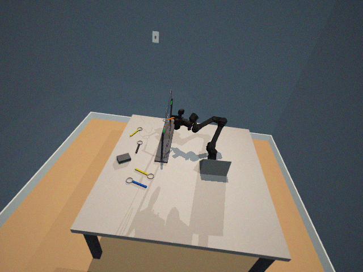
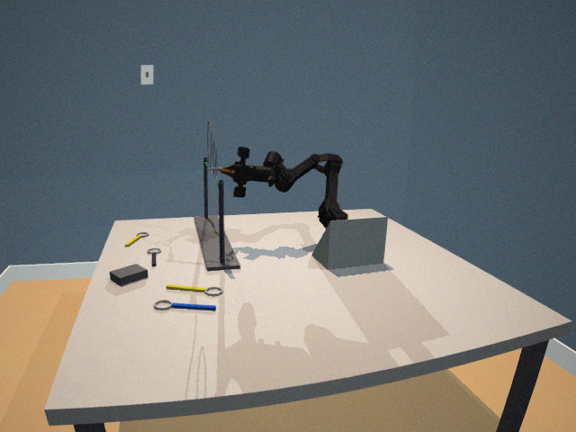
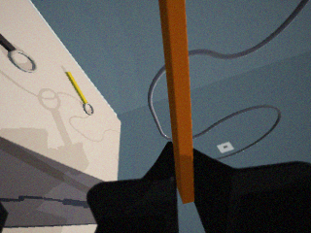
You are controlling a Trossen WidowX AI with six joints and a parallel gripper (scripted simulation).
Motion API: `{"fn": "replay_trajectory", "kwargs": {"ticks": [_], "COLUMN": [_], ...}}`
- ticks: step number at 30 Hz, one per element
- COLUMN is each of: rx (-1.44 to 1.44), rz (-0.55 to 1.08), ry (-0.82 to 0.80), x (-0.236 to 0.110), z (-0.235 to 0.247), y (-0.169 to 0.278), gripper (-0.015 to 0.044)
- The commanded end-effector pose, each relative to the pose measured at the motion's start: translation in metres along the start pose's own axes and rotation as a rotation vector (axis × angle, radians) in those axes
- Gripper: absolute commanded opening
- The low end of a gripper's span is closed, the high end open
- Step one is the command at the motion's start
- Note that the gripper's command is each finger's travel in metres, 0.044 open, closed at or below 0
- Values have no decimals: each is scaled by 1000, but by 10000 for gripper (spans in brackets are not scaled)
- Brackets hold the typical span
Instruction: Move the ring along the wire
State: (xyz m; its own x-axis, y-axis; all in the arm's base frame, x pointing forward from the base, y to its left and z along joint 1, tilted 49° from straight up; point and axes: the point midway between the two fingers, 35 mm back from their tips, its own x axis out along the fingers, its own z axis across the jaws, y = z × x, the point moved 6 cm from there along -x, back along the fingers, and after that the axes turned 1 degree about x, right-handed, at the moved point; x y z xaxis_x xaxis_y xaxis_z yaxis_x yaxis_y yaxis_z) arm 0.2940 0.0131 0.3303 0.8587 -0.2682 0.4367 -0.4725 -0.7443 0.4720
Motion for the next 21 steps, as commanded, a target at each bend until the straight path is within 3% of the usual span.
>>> {"fn": "replay_trajectory", "kwargs": {"ticks": [1,21], "rx": [63,340], "rz": [8,-5], "ry": [-47,-187], "x": [-3,-7], "z": [13,50], "y": [-2,-8], "gripper": [-150,-150]}}
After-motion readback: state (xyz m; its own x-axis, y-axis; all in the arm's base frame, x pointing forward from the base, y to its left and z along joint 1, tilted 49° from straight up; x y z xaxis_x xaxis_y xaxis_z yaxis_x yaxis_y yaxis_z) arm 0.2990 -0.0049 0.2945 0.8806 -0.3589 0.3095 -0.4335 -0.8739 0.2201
